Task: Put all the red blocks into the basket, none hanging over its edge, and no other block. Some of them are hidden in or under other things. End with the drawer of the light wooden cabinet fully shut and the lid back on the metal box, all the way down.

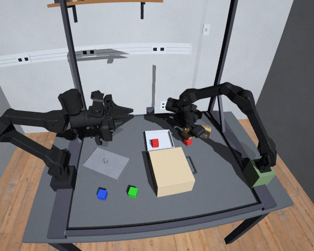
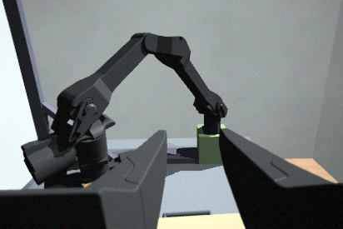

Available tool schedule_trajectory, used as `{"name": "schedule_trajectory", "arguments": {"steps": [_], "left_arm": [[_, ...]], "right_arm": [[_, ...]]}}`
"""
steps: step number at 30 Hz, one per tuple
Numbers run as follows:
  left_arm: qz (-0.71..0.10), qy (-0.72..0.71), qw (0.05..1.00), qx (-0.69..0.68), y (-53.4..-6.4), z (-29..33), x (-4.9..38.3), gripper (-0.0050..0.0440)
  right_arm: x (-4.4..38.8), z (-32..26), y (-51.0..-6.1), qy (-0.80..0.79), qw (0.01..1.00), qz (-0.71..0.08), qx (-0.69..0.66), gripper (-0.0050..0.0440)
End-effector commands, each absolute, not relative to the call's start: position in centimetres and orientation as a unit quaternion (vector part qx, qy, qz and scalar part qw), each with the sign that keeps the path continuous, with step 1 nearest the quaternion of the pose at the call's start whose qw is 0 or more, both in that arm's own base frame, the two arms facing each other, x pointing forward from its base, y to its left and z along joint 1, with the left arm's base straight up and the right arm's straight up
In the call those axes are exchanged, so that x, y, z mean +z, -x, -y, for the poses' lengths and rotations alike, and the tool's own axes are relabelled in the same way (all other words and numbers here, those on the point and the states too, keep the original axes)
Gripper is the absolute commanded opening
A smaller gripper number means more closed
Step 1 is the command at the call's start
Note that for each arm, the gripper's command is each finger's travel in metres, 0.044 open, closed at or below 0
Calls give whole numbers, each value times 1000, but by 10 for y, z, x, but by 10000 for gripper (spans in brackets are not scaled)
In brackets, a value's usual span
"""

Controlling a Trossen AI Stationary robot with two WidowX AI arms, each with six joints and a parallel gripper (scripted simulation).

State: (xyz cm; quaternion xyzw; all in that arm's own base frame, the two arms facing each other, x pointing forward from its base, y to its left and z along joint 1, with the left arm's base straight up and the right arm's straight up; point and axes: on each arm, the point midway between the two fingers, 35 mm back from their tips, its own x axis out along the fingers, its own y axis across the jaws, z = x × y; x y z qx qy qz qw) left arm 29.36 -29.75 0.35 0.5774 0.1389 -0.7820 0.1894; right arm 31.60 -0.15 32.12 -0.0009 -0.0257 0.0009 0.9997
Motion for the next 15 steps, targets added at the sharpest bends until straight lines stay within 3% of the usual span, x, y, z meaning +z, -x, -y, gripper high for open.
{"name": "schedule_trajectory", "arguments": {"steps": [1, 15], "left_arm": [[-137, -589, 213, -767, -295, 306, 22, -50], [-256, -574, 338, -701, -294, 327, 12, -50]], "right_arm": [[333, 2, -312, -1, 999, 43, 2, 137], [333, 2, -312, -1, 999, 43, 2, 137]]}}
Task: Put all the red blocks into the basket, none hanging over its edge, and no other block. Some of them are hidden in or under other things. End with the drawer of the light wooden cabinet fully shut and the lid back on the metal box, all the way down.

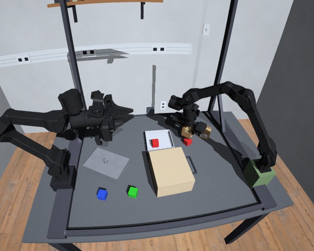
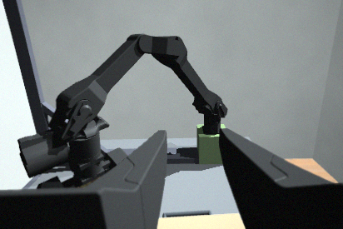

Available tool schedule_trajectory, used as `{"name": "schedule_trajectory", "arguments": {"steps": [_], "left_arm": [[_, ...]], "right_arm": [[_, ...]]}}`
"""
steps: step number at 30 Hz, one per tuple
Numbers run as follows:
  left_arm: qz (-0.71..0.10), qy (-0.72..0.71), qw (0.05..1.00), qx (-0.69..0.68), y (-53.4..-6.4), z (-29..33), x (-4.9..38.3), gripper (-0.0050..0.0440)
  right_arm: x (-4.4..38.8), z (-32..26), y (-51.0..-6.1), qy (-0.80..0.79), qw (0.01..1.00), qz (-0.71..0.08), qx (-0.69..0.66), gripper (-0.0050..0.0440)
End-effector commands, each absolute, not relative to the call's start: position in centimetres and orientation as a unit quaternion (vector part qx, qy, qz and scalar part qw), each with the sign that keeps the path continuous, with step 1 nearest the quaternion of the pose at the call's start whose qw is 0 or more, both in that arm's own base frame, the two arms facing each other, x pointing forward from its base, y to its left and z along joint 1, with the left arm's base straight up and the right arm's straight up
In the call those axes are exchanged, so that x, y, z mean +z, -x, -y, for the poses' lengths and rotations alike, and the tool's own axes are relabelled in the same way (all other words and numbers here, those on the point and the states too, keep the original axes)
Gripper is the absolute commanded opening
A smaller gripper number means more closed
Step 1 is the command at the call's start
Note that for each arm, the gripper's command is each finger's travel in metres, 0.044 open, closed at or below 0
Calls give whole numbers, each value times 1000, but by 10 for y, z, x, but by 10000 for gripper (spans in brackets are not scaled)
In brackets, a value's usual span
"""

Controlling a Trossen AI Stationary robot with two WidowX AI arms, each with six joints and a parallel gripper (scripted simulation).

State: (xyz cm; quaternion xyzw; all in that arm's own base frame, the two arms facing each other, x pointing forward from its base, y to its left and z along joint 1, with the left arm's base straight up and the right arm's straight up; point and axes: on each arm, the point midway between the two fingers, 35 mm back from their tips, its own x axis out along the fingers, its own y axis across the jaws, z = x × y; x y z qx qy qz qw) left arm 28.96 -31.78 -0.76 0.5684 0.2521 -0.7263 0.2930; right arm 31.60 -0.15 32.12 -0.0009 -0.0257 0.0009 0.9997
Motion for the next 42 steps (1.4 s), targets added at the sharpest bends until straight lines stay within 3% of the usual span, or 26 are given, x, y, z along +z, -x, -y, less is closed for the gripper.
{"name": "schedule_trajectory", "arguments": {"steps": [1, 42], "left_arm": [[-262, -572, 346, -696, -294, 328, 11, -50], [-392, -484, 530, -576, -285, 365, 3, -50]], "right_arm": [[333, 2, -312, -1, 999, 43, 2, 137], [333, 2, -312, -1, 999, 43, 2, 137]]}}
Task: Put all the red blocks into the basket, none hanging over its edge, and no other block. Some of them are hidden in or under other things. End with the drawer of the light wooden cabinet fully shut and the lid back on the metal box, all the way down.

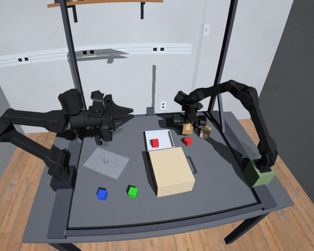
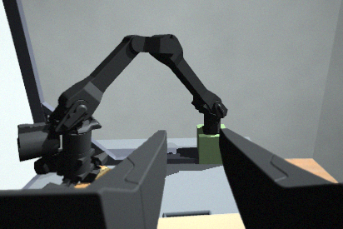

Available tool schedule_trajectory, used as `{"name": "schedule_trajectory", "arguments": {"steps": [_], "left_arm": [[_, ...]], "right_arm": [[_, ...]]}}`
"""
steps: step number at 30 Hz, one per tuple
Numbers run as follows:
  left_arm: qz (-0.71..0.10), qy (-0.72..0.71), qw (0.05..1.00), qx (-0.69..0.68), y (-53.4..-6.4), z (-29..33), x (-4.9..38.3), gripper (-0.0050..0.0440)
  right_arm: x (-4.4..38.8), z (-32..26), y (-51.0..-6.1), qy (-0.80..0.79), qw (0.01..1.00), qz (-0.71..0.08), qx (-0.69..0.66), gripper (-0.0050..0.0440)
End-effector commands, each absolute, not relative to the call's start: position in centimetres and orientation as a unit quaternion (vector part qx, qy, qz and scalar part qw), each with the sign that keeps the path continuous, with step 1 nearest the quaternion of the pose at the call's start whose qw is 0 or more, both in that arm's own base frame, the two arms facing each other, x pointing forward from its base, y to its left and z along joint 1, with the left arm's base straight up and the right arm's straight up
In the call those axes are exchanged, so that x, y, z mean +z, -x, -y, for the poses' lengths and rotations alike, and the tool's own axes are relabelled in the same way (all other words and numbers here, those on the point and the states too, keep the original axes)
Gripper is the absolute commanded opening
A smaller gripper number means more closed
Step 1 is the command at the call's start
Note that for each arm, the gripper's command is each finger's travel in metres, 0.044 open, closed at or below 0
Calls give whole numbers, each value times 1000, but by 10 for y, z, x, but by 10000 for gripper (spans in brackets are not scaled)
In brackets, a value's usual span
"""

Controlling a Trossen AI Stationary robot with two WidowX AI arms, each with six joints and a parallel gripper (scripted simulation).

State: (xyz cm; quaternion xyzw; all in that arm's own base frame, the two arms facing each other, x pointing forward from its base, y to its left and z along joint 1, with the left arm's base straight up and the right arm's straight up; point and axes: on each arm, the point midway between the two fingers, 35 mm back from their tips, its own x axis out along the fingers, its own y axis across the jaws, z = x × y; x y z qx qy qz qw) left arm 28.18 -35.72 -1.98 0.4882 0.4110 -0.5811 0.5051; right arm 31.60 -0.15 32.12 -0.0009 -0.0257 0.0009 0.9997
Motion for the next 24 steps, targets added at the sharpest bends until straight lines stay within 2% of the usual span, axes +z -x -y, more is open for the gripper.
{"name": "schedule_trajectory", "arguments": {"steps": [1, 15, 24], "left_arm": [[-395, -481, 534, -573, -285, 366, 3, -50], [-467, -353, 668, -460, -275, 394, 0, -50], [-485, -294, 709, -420, -272, 404, 0, -50]], "right_arm": [[333, 2, -312, -1, 999, 43, 2, 137], [333, 2, -312, -1, 999, 43, 2, 137], [333, 2, -312, -1, 999, 43, 2, 137]]}}
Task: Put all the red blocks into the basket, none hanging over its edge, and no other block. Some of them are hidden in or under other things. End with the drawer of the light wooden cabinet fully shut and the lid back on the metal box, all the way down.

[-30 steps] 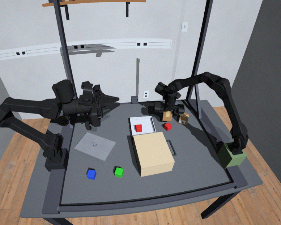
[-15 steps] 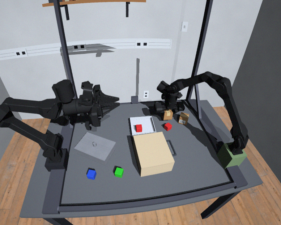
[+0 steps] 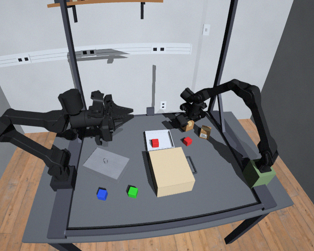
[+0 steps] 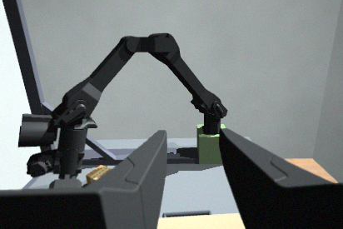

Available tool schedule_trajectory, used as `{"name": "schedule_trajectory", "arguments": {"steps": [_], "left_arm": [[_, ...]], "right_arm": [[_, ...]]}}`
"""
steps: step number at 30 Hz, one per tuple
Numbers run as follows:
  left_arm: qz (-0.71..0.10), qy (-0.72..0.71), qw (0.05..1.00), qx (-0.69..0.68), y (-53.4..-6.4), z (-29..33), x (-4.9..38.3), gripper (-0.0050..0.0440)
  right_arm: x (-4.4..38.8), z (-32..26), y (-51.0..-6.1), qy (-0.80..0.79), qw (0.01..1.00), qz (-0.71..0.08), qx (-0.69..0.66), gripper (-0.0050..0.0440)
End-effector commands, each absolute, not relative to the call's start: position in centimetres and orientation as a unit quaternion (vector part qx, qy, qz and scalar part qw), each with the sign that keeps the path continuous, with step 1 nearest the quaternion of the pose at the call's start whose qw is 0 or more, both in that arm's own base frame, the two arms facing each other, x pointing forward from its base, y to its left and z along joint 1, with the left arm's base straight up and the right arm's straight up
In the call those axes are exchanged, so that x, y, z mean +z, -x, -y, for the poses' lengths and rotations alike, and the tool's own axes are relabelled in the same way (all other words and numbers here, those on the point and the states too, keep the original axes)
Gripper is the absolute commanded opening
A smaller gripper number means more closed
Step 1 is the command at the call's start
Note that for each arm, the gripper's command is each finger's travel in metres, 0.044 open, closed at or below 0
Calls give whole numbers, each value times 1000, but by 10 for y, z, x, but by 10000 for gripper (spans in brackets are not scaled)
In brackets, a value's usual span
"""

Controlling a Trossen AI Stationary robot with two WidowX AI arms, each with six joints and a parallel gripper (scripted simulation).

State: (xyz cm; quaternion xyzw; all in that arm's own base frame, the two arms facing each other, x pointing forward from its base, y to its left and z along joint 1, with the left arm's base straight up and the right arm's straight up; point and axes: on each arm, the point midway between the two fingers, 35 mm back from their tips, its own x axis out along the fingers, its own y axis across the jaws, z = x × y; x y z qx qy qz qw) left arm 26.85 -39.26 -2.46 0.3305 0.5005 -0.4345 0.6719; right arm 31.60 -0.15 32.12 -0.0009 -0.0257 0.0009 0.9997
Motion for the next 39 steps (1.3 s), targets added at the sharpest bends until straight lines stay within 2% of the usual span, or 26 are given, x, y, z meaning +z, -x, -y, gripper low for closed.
{"name": "schedule_trajectory", "arguments": {"steps": [1, 10, 11, 24, 25, 27, 28, 35, 39], "left_arm": [[-484, -292, 711, -419, -272, 405, 1, -50], [-482, -303, 702, -427, -273, 401, -3, -50], [-495, -307, 694, -423, -271, 398, -22, -50], [-497, -303, 695, -423, -272, 398, -39, -50], [-483, -298, 704, -427, -277, 405, -24, -50], [-483, -298, 704, -427, -277, 405, -24, -50], [-497, -302, 695, -423, -272, 397, -42, -50], [-486, -298, 702, -426, -277, 405, -32, -50], [-491, -300, 699, -425, -276, 404, -40, -50]], "right_arm": [[333, 2, -312, -1, 999, 43, 2, 137], [333, 2, -312, -1, 999, 43, 2, 137], [333, 2, -312, -1, 999, 43, 2, 137], [333, 2, -312, -1, 999, 43, 2, 137], [333, 2, -312, -1, 999, 43, 2, 137], [333, 2, -312, -1, 999, 43, 2, 137], [333, 2, -312, -1, 999, 43, 2, 137], [333, 2, -312, -1, 999, 43, 2, 137], [333, 2, -312, -1, 999, 43, 2, 137]]}}
